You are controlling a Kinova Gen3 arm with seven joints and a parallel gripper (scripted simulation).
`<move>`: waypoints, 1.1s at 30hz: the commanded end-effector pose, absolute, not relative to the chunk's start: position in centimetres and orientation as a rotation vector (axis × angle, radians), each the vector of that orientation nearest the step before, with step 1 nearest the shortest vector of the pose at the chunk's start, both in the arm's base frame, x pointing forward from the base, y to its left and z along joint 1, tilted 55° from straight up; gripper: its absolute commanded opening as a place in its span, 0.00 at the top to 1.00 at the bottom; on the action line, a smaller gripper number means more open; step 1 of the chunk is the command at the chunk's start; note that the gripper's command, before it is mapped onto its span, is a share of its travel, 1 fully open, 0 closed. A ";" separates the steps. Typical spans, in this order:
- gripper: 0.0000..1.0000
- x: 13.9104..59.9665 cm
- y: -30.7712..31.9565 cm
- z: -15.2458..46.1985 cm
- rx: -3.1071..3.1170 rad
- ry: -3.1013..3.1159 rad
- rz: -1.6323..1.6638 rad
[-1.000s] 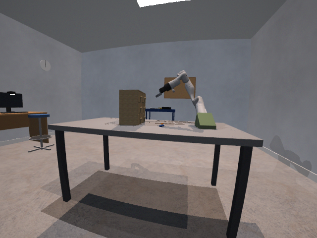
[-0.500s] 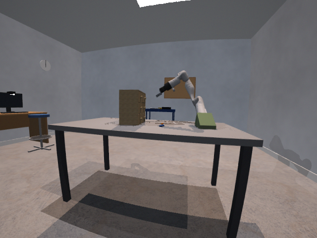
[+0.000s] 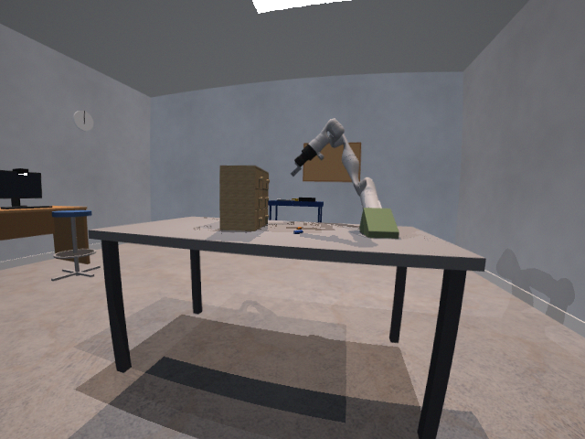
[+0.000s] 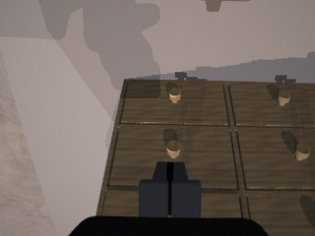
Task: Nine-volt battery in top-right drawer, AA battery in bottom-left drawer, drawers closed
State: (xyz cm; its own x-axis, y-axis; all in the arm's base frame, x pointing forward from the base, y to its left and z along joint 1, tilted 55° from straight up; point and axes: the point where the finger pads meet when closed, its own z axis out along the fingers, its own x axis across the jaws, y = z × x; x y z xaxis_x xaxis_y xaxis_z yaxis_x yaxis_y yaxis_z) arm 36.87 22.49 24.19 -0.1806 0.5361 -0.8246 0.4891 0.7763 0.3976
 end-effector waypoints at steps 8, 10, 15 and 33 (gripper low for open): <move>1.00 34.5 24.7 26.0 1.006 1.851 -0.198; 1.00 33.9 25.1 26.4 1.052 1.860 -0.263; 1.00 33.1 25.6 26.9 1.118 1.859 -0.356; 1.00 30.0 27.3 28.6 1.330 1.858 -0.680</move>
State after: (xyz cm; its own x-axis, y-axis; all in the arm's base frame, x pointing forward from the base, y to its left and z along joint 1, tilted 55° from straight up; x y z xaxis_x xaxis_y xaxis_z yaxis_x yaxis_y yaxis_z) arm 29.99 27.12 28.91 -0.1883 0.5568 -0.8090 0.9442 0.3294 0.0069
